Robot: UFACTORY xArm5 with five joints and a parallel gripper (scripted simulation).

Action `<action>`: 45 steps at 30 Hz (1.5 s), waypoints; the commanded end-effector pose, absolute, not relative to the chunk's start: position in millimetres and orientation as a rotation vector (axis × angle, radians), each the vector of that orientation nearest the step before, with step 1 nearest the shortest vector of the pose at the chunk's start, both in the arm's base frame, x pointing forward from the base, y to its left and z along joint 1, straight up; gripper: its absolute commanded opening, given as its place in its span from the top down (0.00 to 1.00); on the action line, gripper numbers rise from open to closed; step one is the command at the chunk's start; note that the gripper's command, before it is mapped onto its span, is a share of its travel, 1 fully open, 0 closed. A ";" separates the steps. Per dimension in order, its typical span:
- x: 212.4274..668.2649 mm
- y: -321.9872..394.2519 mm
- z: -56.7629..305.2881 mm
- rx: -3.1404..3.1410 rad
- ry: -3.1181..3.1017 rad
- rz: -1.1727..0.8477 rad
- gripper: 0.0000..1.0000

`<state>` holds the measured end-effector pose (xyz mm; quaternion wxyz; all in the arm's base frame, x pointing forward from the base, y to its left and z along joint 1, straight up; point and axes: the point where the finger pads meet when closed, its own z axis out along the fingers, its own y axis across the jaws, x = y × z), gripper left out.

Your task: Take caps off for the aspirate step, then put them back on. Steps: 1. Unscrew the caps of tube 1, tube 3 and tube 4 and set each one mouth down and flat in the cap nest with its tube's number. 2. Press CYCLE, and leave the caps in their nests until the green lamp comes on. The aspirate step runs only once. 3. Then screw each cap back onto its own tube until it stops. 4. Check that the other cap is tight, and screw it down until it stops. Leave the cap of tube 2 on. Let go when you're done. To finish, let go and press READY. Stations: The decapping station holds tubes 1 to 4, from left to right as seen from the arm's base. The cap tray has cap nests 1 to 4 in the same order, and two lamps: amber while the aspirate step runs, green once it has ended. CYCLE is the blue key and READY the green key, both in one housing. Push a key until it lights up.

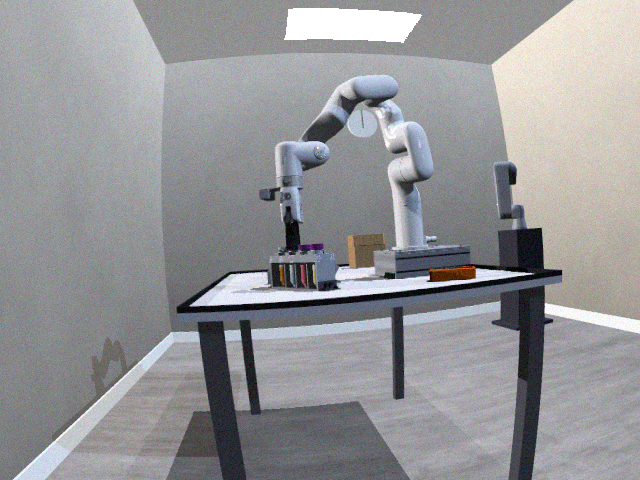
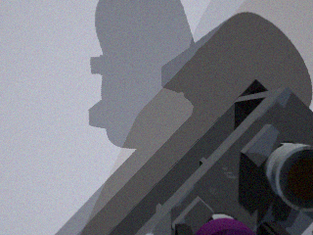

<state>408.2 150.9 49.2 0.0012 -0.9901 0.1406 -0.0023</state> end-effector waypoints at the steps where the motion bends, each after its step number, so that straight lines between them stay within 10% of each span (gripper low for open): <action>1: 409.3 151.3 50.2 -3.063 0.662 -0.008 1.00; 45: 409.3 151.3 48.9 -1.889 2.498 0.002 1.00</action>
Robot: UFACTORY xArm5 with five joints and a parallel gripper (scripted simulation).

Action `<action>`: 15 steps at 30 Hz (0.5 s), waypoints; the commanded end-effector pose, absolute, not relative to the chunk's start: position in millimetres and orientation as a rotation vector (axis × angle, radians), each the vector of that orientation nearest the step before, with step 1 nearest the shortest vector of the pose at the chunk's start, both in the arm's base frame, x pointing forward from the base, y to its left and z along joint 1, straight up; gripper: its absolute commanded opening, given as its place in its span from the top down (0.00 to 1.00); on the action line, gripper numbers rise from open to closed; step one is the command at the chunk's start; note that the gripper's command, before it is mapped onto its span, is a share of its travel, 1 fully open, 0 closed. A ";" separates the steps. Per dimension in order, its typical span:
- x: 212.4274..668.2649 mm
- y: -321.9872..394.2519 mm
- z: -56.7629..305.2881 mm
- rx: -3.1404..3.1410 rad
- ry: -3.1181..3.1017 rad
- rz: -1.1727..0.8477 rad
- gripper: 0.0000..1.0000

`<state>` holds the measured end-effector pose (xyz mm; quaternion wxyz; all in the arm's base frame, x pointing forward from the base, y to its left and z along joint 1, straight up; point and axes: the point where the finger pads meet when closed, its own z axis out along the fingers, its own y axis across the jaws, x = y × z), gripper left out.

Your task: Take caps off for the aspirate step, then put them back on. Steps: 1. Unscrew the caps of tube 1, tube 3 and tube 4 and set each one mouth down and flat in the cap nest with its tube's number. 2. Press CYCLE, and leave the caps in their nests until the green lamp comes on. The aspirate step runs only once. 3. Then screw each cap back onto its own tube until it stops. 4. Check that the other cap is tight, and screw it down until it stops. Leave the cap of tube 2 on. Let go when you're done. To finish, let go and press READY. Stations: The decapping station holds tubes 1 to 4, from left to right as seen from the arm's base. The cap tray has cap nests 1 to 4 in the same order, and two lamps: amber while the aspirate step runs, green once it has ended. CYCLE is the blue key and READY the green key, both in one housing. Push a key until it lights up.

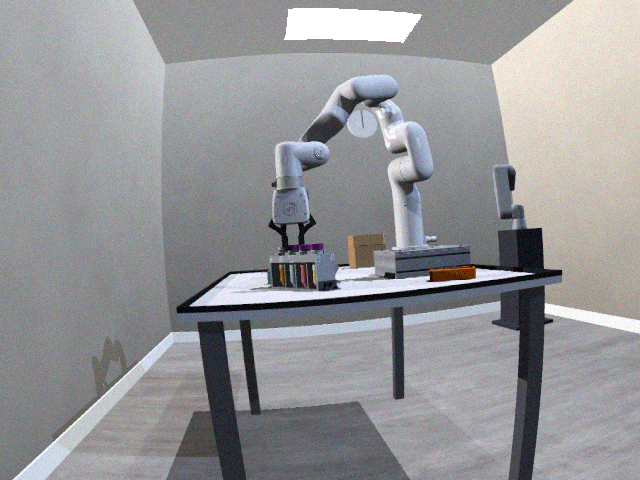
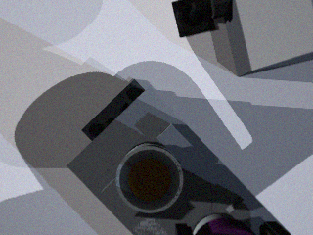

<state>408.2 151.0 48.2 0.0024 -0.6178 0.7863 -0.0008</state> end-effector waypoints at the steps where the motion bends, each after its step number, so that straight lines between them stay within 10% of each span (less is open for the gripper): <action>1: 409.3 151.3 48.9 -1.889 2.498 0.002 1.00; 2: 409.3 151.3 48.9 -1.889 2.498 0.002 0.54; 15: 409.3 151.3 49.4 -1.992 2.418 0.002 0.54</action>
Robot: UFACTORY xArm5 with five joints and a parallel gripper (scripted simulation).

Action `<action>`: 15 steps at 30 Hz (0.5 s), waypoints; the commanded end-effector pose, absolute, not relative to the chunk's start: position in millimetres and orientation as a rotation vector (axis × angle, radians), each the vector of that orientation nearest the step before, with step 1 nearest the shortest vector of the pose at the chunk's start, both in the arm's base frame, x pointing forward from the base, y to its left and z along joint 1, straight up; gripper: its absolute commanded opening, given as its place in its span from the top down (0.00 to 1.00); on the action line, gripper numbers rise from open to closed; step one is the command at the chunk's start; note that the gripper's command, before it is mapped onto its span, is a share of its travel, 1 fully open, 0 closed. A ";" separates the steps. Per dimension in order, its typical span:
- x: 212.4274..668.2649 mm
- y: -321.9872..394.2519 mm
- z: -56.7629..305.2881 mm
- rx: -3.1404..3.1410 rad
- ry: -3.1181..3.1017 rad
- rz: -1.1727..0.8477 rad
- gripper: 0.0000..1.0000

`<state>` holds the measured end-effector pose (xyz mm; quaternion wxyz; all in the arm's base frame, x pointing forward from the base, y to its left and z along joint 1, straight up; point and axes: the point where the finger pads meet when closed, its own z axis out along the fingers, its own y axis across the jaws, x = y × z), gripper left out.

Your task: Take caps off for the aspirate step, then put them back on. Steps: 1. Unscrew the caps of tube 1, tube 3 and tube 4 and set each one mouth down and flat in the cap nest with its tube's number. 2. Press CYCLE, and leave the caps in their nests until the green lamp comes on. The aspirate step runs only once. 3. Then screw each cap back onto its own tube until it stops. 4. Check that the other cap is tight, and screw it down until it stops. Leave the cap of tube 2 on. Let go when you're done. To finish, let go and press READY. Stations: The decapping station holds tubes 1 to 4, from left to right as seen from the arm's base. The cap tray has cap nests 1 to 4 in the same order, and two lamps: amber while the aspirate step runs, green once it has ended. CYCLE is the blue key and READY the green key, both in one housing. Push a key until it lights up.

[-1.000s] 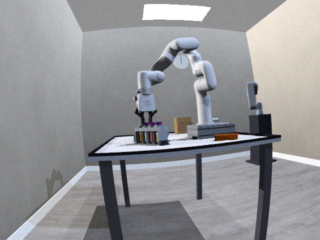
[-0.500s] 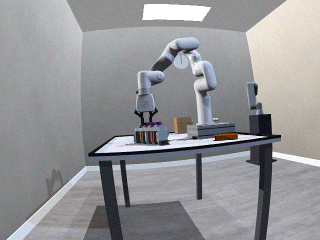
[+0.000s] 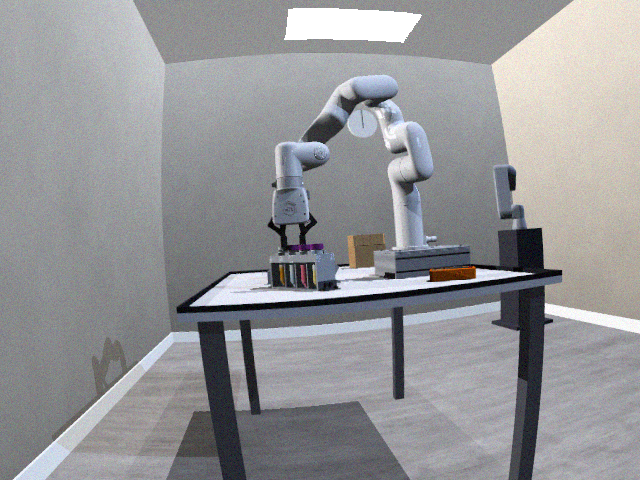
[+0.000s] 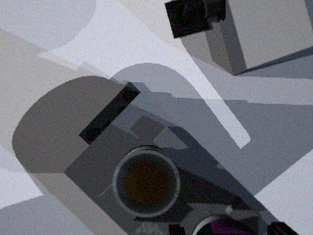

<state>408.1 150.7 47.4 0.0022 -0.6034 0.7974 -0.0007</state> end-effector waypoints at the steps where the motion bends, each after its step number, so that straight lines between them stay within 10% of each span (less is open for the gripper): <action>1: 409.3 151.3 49.5 -2.091 2.332 0.001 0.54; 15: 409.3 151.3 49.5 -2.610 1.733 -0.003 0.54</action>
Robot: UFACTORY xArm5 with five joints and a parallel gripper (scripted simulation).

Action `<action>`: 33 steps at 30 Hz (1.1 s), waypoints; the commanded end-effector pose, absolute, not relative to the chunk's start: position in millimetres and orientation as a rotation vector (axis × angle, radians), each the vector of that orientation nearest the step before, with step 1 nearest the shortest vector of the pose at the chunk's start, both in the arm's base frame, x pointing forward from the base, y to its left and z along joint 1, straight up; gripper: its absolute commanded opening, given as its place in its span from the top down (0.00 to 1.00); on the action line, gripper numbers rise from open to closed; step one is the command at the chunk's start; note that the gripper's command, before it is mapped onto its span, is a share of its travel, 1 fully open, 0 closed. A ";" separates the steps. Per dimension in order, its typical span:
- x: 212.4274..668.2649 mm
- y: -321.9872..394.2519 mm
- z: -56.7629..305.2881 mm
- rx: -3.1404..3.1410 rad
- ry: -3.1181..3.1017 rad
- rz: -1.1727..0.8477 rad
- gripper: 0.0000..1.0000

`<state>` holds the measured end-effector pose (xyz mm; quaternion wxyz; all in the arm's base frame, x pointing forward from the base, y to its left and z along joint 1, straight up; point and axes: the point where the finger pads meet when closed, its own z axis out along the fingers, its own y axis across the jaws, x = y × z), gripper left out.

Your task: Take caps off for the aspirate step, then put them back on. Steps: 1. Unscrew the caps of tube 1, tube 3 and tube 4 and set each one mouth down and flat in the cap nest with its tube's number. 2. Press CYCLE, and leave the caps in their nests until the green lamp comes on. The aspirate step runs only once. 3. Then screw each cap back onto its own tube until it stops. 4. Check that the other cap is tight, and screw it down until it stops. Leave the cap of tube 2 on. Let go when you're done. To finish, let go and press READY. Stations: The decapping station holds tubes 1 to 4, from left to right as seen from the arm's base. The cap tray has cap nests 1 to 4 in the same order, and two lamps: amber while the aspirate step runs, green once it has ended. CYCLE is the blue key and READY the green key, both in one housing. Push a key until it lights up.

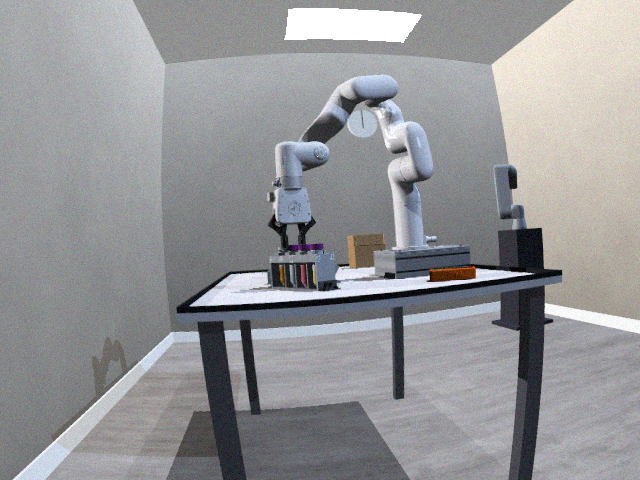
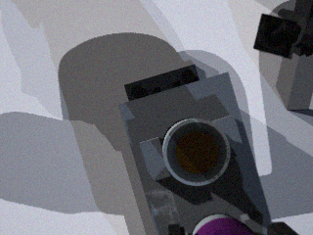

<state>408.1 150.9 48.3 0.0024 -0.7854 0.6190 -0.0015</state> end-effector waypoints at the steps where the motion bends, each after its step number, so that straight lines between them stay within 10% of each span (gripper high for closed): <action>1: 409.3 151.3 49.5 -2.696 1.595 -0.004 0.54; 30: 409.3 151.3 49.5 -3.104 0.431 -0.009 0.54; 31: 409.3 151.3 49.5 -3.104 0.431 -0.009 1.00; 33: 409.3 151.3 49.5 -3.104 0.431 -0.009 1.00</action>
